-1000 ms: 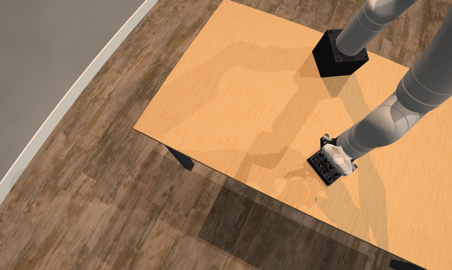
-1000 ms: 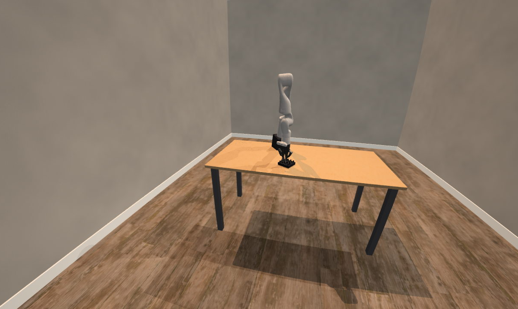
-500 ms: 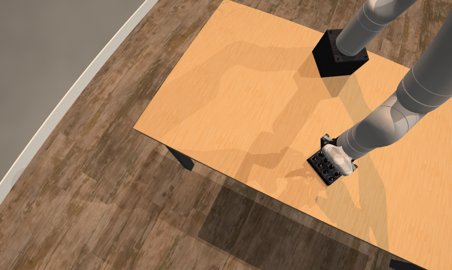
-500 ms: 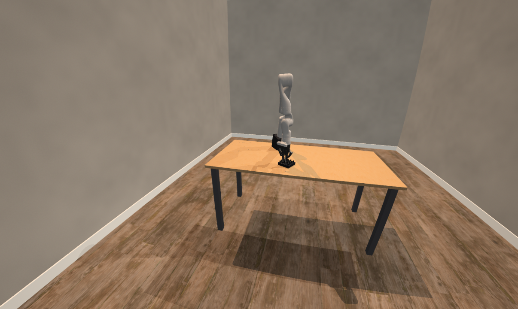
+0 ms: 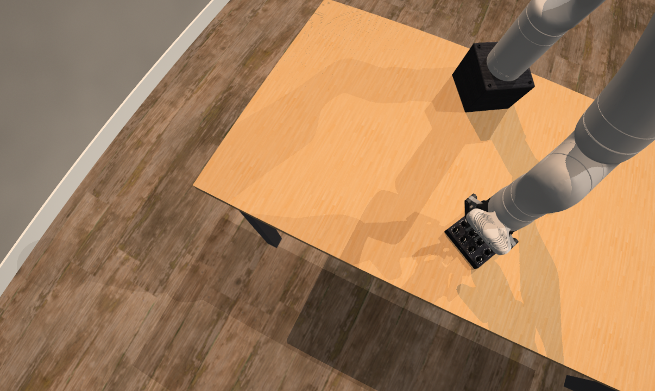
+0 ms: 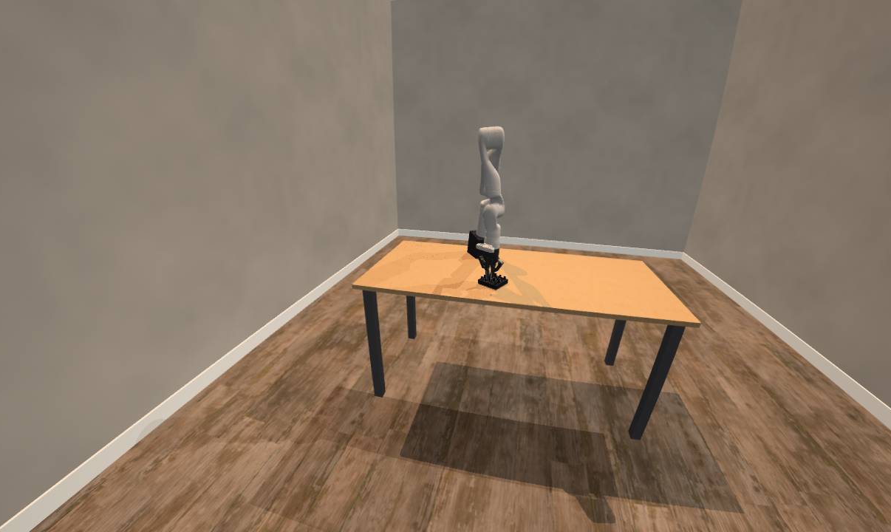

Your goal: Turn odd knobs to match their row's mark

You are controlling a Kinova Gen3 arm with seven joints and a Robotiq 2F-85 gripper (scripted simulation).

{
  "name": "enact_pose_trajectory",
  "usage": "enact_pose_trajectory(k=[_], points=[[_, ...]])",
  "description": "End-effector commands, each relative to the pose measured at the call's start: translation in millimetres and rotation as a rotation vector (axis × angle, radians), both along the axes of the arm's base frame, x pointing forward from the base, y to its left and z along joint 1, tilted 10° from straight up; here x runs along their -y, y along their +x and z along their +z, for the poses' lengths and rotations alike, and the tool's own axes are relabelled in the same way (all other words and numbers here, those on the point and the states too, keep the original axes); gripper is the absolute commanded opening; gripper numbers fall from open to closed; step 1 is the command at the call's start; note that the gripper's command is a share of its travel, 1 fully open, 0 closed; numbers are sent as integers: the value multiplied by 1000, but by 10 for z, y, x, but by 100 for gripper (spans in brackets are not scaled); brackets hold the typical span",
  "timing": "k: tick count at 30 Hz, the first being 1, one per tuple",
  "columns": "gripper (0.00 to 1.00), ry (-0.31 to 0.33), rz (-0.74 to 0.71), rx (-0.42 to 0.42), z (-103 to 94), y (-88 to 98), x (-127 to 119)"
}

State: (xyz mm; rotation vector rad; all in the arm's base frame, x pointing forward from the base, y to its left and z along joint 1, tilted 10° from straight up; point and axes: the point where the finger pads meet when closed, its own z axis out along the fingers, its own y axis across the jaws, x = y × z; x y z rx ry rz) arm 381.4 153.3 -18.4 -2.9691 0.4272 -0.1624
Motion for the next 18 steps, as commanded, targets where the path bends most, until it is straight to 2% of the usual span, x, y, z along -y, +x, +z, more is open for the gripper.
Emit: enact_pose_trajectory(k=[1,10,11,18], points=[[19,0,0,1,5,4,-1],[19,0,0,1,5,4,-1],[8,0,0,1,5,4,-1],[8,0,0,1,5,4,-1]])
